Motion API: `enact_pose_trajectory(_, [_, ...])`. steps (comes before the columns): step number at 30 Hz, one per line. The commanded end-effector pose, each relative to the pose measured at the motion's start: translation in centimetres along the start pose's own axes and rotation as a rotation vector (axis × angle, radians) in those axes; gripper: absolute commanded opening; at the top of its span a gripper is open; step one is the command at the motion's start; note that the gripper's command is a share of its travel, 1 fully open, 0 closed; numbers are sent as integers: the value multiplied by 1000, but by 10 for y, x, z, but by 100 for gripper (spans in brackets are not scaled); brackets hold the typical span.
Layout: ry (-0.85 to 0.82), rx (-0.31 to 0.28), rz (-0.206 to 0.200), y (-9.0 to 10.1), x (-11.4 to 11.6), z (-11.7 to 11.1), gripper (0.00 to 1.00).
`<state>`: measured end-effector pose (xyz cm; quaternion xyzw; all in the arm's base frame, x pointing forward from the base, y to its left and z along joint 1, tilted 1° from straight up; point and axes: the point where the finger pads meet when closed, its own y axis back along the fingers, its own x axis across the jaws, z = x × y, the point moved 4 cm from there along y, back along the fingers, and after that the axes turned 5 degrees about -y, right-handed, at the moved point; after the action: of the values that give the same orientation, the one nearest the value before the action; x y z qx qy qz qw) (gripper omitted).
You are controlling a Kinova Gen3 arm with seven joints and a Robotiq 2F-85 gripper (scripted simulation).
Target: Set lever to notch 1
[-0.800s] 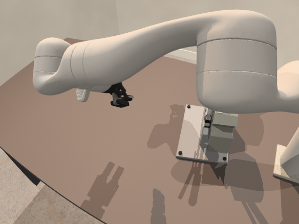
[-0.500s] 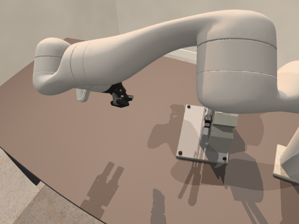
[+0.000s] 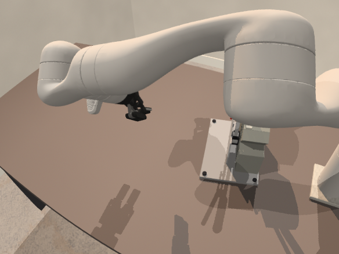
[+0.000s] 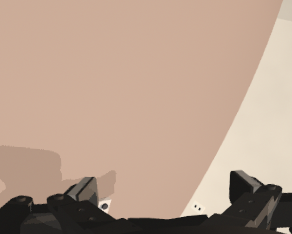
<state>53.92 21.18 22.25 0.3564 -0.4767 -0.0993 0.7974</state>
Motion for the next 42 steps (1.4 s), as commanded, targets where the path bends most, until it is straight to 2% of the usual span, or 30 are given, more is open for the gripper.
enact_pose_trajectory(1, [-26, 4, -5, 5, 6, 4, 100])
enact_pose_trajectory(8, [-211, 3, -45, 23, 33, 34, 100])
enact_pose_trajectory(10, [-211, 3, -45, 23, 33, 34, 100])
enact_pose_trajectory(16, [-494, -7, -127, 44, 69, 83, 100])
enact_pose_trajectory(20, [-725, -29, -212, 55, 93, 125, 100])
enact_pose_trajectory(25, [-1025, -84, -350, 62, 117, 181, 100])
enact_pose_trajectory(27, [-1025, -84, -350, 62, 117, 181, 100])
enact_pose_trajectory(32, [-1298, -174, -506, 61, 131, 232, 100])
enact_pose_trajectory(36, [-1473, -262, -624, 57, 136, 264, 100])
enact_pose_trajectory(42, [-1647, -385, -759, 50, 137, 296, 100])
